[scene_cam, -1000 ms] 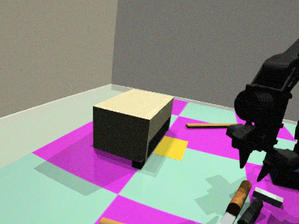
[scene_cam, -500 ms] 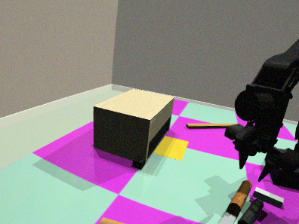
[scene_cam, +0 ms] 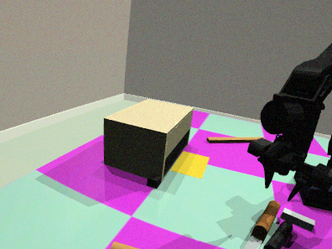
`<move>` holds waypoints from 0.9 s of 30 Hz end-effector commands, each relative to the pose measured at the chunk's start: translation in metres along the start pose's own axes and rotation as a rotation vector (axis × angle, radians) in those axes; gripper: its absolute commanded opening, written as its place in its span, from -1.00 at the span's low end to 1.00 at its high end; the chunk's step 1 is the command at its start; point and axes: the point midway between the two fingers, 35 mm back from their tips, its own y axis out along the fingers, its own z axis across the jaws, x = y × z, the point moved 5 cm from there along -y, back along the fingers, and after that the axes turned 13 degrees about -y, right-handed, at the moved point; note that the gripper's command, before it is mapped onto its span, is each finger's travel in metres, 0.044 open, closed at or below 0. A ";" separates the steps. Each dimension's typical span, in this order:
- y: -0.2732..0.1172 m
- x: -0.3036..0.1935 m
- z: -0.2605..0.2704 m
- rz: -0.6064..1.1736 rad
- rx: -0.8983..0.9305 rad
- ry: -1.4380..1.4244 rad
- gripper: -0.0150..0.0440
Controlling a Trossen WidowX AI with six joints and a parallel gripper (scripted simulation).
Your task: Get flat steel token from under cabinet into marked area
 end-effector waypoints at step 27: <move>0.022 -0.004 0.002 0.002 0.002 -0.222 0.42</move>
